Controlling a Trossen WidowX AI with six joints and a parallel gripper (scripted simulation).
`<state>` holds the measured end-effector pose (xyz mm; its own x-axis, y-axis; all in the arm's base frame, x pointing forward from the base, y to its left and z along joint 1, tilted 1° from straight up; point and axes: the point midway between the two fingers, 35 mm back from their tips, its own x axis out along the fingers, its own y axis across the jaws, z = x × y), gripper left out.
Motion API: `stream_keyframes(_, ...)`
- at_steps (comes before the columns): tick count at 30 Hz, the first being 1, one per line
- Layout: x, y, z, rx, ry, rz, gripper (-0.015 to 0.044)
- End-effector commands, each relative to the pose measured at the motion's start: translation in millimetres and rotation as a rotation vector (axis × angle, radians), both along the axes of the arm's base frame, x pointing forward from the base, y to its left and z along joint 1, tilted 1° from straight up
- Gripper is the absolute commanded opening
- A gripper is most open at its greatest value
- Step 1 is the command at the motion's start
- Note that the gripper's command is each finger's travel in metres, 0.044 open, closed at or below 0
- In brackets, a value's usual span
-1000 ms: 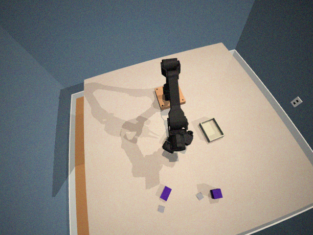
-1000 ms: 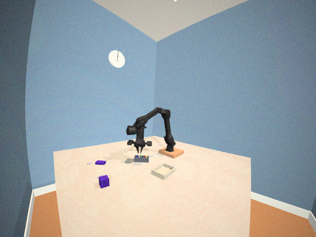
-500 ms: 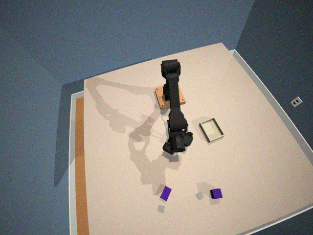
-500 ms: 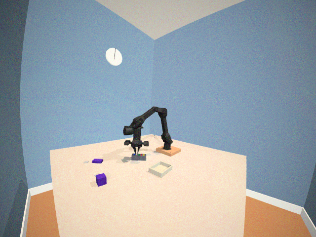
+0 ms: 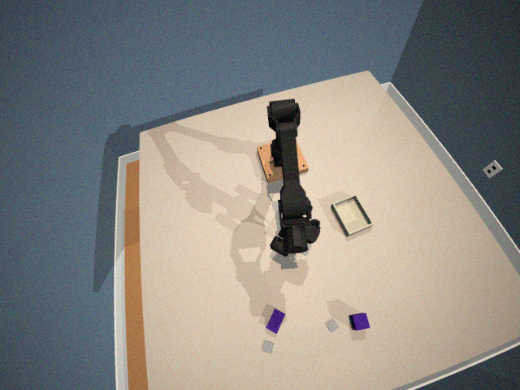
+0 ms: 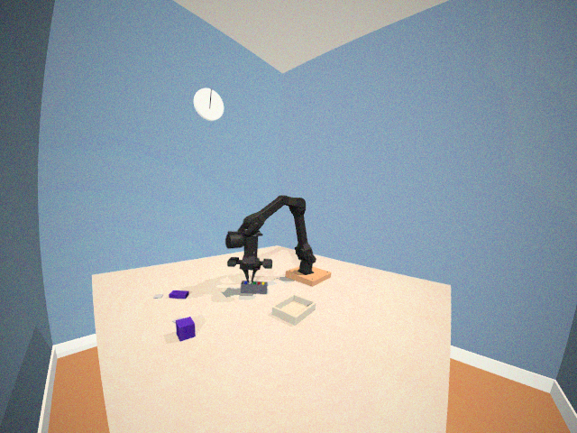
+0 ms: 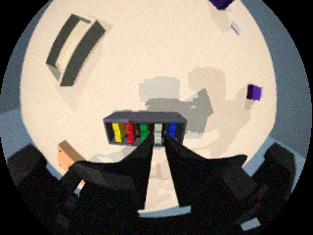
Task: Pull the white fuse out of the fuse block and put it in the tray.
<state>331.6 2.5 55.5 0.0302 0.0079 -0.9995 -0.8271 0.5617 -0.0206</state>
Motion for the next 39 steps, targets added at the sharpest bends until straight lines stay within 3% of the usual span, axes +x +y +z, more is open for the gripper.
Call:
stream_keyframes(1, 0.3, 0.9, -2.5, 0.005, -0.001, 0.005, 0.0069)
stream_keyframes(14, 0.4, 1.0, -9.6, 0.005, -0.001, 0.005, 0.0069)
stream_keyframes(25, 0.1, 0.0, -8.7, 0.000, 0.001, 0.000, 0.0000)
stream_keyframes(39, 0.3, 0.1, -3.6, 0.001, 0.001, 0.001, 0.0000)
